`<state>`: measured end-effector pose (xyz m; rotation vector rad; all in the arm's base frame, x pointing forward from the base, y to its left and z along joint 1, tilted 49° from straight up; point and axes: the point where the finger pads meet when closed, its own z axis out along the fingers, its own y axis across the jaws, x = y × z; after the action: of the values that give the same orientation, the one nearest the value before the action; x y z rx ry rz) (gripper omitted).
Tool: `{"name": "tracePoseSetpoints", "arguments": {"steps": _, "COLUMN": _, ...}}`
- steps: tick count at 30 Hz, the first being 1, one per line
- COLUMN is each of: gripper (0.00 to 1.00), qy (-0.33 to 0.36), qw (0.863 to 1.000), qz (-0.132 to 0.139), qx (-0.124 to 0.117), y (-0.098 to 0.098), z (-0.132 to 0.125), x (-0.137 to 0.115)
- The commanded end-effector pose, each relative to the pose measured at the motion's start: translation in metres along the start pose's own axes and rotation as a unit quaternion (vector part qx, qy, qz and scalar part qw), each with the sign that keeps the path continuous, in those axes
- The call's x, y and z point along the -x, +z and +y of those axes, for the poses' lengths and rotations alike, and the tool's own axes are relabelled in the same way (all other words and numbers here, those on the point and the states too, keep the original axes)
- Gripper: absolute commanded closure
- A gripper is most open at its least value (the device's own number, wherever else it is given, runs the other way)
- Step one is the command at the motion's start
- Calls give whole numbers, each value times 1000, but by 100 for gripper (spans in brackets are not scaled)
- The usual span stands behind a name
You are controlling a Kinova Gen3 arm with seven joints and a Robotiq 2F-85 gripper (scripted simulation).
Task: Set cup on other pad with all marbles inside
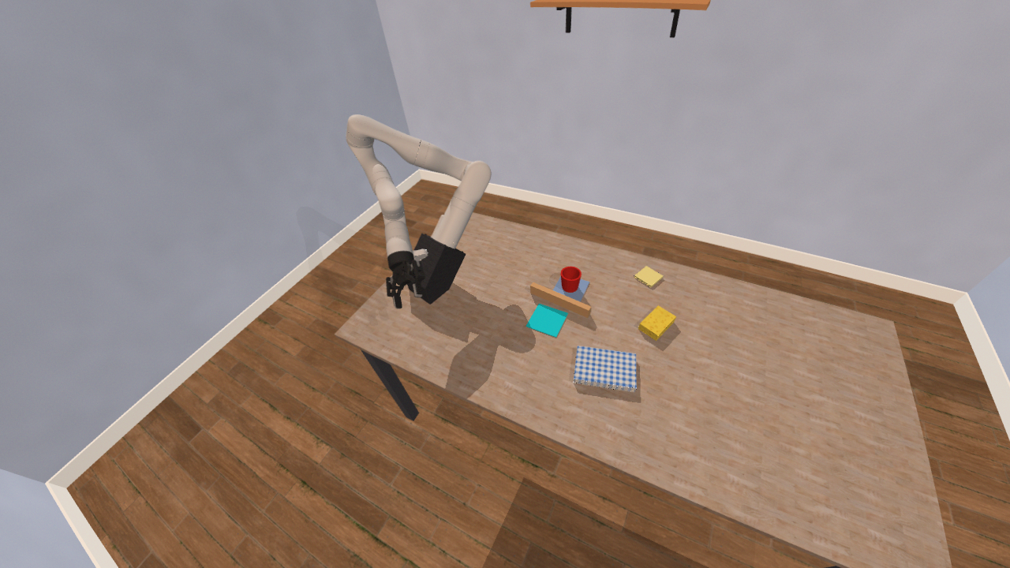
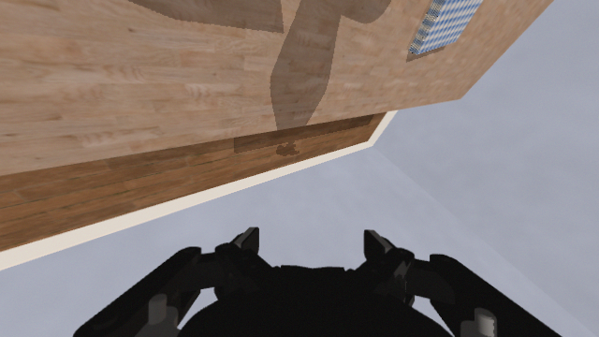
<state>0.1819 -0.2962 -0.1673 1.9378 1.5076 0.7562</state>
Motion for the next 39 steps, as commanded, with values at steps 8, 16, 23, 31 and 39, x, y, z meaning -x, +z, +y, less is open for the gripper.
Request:
{"name": "tracePoseSetpoints", "arguments": {"steps": 8, "gripper": 0, "qy": -1, "qw": 1000, "qz": -1, "qx": 0, "y": 0, "z": 0, "x": 1}}
{"name": "tracePoseSetpoints", "arguments": {"steps": 16, "gripper": 0, "qy": -1, "qw": 1000, "qz": -1, "qx": 0, "y": 0, "z": 0, "x": 1}}
{"name": "tracePoseSetpoints", "arguments": {"steps": 23, "gripper": 100, "qy": 0, "qw": 1000, "qz": -1, "qx": 0, "y": 0, "z": 1, "x": 1}}
{"name": "tracePoseSetpoints", "arguments": {"steps": 31, "gripper": 100, "qy": 3, "qw": 1000, "qz": -1, "qx": -4, "y": 3, "z": 6, "x": 5}}
{"name": "tracePoseSetpoints", "arguments": {"steps": 39, "gripper": 100, "qy": 9, "qw": 1000, "qz": -1, "qx": -11, "y": 10, "z": 16, "x": 11}}
